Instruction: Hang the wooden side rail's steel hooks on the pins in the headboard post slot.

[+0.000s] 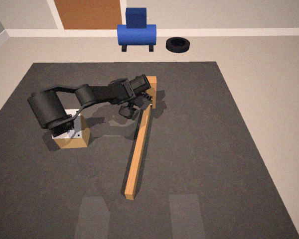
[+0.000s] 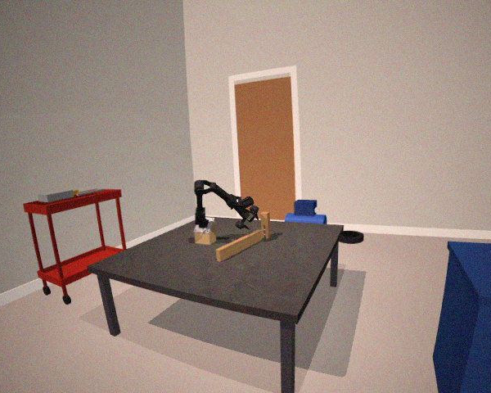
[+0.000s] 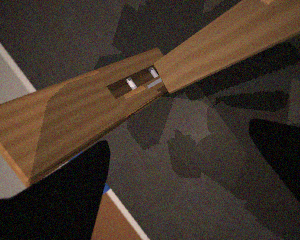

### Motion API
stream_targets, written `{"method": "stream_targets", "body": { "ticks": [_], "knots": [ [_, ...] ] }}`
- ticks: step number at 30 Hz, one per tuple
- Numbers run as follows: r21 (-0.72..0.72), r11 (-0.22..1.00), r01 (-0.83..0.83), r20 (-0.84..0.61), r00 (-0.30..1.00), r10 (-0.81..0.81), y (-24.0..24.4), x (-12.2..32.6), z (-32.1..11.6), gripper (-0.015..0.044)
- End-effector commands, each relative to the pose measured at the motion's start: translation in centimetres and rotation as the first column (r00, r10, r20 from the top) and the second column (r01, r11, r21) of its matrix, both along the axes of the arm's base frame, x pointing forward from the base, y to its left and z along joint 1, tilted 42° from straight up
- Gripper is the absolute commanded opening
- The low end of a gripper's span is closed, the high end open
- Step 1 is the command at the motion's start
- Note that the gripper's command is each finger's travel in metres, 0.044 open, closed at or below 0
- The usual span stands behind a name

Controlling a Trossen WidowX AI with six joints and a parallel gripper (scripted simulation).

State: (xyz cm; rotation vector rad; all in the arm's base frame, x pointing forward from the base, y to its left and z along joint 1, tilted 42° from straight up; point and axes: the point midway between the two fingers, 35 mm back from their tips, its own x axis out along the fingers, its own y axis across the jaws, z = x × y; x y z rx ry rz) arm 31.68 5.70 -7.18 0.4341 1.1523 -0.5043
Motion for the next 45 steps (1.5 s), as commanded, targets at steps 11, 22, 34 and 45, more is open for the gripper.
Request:
{"method": "stream_targets", "body": {
  "ticks": [11,22,34,45],
  "knots": [
    [-0.114,0.779,-0.616,-0.052,0.787,0.615,-0.3,0.9,1.3,0.044],
    [-0.237,0.334,-0.912,-0.127,0.37,0.92,-0.5,1.7,2.3,0.044],
    [-0.362,-0.249,-0.898,-0.294,-0.143,0.945,-0.8,2.6,3.7,0.044],
    [-0.367,-0.28,-0.887,-0.306,-0.17,0.937,-0.8,2.6,3.8,0.044]
  ]
}}
